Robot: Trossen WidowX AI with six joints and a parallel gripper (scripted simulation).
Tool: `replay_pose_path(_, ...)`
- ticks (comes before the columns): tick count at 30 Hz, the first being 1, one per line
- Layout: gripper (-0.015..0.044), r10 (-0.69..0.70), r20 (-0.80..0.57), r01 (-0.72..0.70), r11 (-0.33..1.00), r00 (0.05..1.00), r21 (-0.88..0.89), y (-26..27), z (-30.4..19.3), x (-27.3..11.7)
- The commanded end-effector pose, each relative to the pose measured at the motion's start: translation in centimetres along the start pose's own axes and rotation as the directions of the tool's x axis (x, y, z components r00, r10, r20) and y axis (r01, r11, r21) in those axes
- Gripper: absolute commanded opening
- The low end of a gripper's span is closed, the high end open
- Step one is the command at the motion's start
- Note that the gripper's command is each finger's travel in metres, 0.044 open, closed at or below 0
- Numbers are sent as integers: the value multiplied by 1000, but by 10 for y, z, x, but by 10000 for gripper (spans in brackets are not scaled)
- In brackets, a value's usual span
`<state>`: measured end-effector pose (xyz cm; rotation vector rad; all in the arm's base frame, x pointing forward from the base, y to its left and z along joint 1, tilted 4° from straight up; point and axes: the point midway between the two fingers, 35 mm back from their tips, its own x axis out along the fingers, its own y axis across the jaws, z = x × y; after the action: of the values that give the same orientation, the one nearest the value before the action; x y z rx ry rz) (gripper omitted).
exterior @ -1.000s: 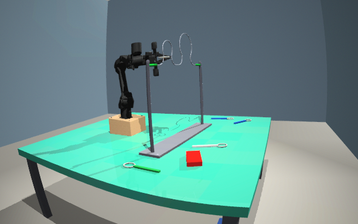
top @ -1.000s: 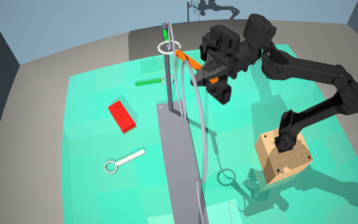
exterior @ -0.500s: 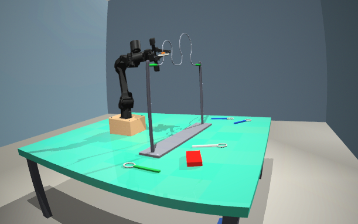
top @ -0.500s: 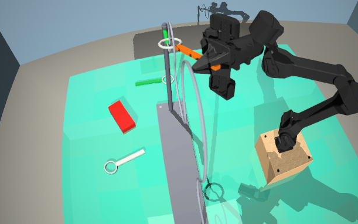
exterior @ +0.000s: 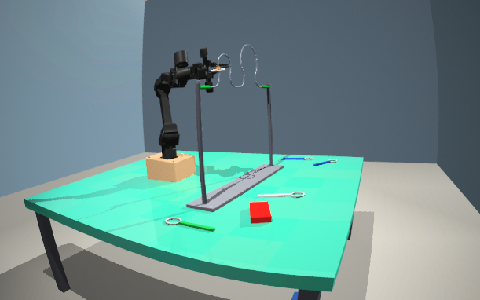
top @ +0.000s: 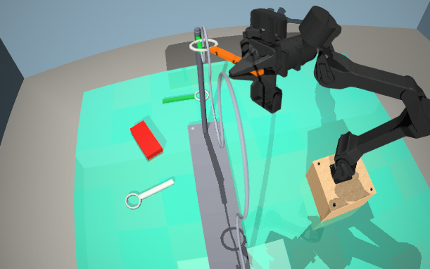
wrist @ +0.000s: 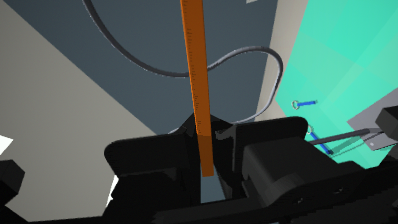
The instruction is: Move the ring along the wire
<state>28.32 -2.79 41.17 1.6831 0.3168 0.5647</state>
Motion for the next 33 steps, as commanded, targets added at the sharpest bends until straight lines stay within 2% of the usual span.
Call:
replay_pose_path(1, -150, -18, -5, 18, 999, 1000, -43, 2, 0, 0)
replay_pose_path(19, -150, -124, 2, 122, 966, 992, -228, -9, 2, -1)
replay_pose_path(33, -150, -231, 32, 223, 884, 972, -410, -21, 6, -4)
